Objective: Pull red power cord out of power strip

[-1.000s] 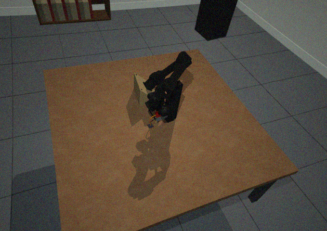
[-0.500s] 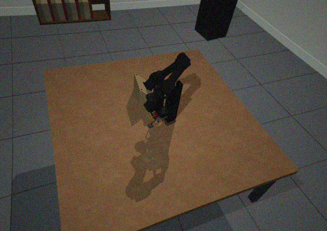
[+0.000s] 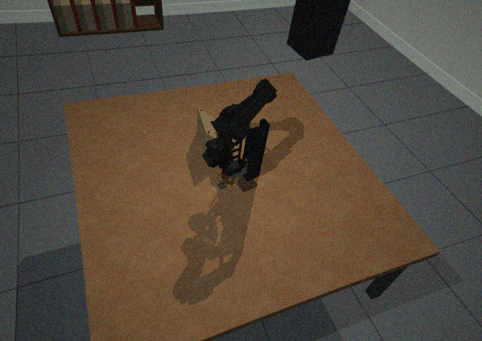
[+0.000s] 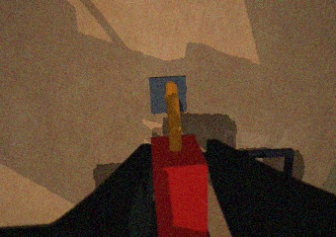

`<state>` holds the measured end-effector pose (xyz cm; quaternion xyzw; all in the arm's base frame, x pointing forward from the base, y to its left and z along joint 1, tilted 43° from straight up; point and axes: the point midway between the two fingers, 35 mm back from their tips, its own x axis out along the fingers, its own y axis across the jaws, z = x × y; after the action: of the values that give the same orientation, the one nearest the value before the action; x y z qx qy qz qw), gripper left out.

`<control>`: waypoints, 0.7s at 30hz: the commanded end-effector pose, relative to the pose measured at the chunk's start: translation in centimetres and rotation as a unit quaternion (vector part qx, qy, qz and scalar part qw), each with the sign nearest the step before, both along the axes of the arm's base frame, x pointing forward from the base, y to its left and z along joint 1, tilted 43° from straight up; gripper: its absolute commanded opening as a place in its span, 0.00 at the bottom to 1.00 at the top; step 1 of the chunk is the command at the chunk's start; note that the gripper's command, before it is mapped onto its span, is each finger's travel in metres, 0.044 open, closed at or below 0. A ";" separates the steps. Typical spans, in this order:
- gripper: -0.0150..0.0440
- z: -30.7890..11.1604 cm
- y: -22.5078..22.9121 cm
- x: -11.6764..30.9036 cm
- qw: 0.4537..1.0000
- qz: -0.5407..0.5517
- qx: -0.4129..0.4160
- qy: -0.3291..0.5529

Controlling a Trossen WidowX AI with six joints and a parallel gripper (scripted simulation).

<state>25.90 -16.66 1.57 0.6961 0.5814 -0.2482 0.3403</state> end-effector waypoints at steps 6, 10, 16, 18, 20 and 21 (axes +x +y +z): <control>0.79 0.0 0.2 -0.2 1.000 0.000 -0.001 0.000; 0.97 -0.5 -0.8 -0.1 1.000 0.000 -0.002 0.000; 1.00 -2.8 -5.0 -0.1 1.000 0.000 -0.003 0.000; 1.00 -2.9 -5.2 -0.1 1.000 0.000 -0.003 0.000; 1.00 -2.9 -5.2 -0.1 1.000 0.000 -0.003 0.000; 1.00 -2.9 -5.2 -0.1 1.000 0.000 -0.003 0.000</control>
<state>25.52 -21.27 -1.34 0.6990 0.5803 -0.2505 0.3346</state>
